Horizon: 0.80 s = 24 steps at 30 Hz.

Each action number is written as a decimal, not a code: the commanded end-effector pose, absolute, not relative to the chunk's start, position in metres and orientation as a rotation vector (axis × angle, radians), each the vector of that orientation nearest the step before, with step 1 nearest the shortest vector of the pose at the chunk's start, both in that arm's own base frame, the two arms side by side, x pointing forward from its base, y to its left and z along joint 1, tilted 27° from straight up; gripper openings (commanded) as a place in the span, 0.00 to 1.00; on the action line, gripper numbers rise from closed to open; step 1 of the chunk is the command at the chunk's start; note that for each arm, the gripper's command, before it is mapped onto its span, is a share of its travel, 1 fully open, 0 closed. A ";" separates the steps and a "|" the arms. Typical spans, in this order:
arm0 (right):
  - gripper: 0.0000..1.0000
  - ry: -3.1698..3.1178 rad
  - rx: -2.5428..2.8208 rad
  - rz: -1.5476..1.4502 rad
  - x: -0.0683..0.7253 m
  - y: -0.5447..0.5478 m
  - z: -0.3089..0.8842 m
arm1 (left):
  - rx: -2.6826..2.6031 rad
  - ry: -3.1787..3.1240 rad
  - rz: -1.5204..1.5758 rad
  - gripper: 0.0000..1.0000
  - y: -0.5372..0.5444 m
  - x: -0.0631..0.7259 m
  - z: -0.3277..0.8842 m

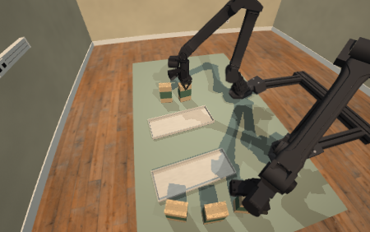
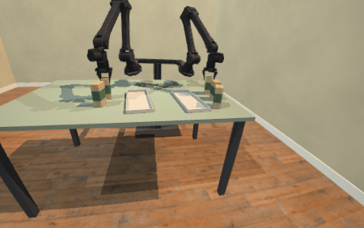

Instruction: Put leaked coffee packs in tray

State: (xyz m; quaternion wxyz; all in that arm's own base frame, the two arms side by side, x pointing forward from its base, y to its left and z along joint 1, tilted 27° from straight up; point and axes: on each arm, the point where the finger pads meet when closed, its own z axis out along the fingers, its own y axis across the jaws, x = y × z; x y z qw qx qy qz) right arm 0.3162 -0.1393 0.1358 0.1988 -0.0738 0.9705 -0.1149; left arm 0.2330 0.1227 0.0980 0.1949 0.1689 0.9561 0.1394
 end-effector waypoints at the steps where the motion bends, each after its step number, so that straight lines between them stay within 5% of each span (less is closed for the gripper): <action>1: 0.23 2.679 -0.203 -0.341 0.325 -0.144 0.148 | 0.471 2.688 0.380 0.76 0.121 0.237 0.090; 3: 0.23 2.679 -0.203 -0.341 0.325 -0.144 0.148 | 0.471 2.688 0.380 0.76 0.121 0.237 0.090; 4: 0.76 2.679 -0.203 -0.341 0.325 -0.144 0.148 | 0.469 2.667 0.402 0.76 0.126 0.241 0.103; 15: 0.76 2.679 -0.203 -0.341 0.325 -0.144 0.148 | 0.469 2.667 0.402 0.76 0.126 0.241 0.103; 16: 0.76 2.679 -0.203 -0.341 0.325 -0.144 0.148 | 0.469 2.667 0.402 0.23 0.126 0.241 0.103; 24: 0.76 2.679 -0.203 -0.341 0.325 -0.144 0.148 | 0.469 2.667 0.402 0.23 0.126 0.241 0.103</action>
